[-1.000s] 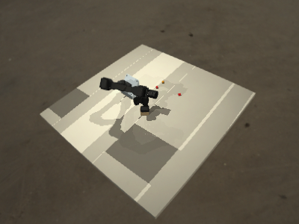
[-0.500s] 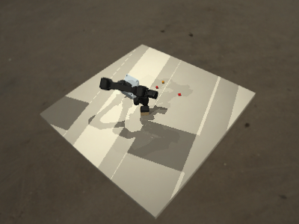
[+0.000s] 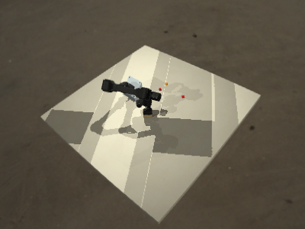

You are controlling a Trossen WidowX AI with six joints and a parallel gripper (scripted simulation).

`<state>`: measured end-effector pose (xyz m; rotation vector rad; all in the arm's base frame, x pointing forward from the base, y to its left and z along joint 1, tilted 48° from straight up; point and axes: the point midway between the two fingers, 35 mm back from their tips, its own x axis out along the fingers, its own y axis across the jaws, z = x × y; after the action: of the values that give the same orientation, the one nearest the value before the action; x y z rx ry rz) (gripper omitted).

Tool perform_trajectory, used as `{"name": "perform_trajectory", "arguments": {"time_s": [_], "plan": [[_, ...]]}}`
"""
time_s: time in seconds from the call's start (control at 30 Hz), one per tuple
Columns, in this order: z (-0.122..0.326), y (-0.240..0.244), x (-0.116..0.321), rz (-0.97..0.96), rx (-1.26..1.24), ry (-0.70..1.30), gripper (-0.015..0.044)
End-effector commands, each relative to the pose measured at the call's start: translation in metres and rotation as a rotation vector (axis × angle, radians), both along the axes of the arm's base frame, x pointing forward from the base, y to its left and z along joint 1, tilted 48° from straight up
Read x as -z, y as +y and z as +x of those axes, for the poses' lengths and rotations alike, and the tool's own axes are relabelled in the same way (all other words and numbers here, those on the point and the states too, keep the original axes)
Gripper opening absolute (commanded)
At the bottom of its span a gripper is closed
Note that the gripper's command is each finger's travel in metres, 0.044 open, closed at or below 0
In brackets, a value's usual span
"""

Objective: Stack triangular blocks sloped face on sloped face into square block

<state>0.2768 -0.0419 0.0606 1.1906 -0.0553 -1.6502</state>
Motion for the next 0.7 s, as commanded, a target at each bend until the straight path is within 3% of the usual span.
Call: {"name": "perform_trajectory", "arguments": {"time_s": [0.0,0.17,0.4,0.67], "plan": [[0.000,0.000,0.000,0.001,0.000,0.000,0.0315],[0.000,0.000,0.000,0.001,0.000,0.000,0.0440],[0.000,0.002,-0.001,0.001,0.000,0.000,0.0440],[-0.003,0.076,-0.065,0.007,-0.001,0.003,0.0440]]}}
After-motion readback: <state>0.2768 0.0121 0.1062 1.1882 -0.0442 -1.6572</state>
